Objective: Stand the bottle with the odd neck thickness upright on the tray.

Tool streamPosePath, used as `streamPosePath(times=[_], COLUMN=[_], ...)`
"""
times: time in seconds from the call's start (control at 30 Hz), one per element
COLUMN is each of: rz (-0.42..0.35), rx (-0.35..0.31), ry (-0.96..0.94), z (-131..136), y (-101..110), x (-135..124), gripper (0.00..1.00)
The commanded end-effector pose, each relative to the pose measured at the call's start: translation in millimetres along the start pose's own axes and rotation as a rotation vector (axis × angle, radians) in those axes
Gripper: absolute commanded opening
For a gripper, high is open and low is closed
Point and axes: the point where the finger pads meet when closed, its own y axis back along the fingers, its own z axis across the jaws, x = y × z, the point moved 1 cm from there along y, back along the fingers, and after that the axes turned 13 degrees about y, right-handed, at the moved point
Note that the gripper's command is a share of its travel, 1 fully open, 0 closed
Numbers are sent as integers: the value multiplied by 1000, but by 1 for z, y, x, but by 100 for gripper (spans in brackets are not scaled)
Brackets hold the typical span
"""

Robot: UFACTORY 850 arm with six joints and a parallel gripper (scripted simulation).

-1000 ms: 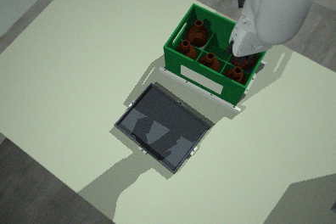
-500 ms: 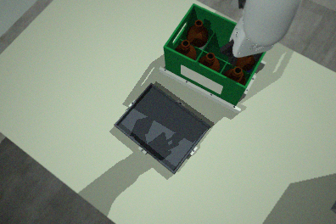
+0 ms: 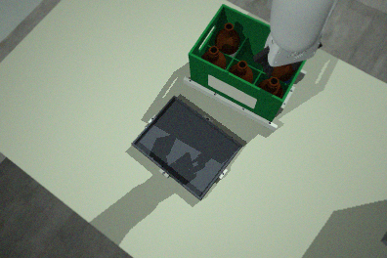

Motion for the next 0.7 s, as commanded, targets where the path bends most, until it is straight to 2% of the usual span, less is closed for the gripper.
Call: streamPosePath(times=[0.0,0.67], rz=[5,5], rx=[-5,-5], ry=[0,0], z=[0,-1], y=[0,-3], x=[0,0], gripper=[65,65])
